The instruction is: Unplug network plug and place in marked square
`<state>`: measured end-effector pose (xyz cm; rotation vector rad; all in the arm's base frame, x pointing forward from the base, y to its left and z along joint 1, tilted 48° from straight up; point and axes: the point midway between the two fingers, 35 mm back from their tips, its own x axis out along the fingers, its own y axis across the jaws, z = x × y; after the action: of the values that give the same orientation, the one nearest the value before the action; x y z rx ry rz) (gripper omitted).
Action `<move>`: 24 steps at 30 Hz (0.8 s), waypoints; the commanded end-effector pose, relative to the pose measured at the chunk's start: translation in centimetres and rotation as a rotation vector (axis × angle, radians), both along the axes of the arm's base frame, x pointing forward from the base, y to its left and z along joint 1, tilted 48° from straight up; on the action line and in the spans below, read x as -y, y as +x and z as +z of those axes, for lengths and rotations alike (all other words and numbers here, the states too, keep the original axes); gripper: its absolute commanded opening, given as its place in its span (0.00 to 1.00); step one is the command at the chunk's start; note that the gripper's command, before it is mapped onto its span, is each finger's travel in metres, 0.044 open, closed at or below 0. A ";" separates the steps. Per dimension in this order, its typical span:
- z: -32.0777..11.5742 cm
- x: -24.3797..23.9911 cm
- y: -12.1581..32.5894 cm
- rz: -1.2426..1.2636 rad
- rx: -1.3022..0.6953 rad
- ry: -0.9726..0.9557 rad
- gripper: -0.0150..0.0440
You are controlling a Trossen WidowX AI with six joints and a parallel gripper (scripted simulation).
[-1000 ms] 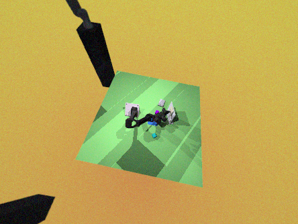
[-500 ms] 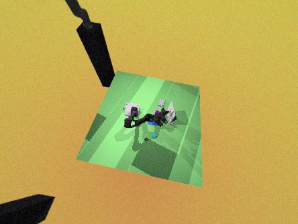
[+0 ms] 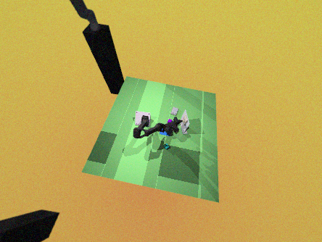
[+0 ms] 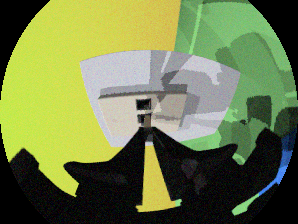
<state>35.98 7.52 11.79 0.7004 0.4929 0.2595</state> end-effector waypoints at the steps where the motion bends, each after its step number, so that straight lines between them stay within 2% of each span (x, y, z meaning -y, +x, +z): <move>1: -0.1 0.1 -0.3 0.003 -0.004 -0.001 0.25; 24: 0.2 0.4 -1.2 0.003 -0.004 -0.002 0.25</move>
<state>35.04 7.11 12.11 0.7009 0.4942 0.2587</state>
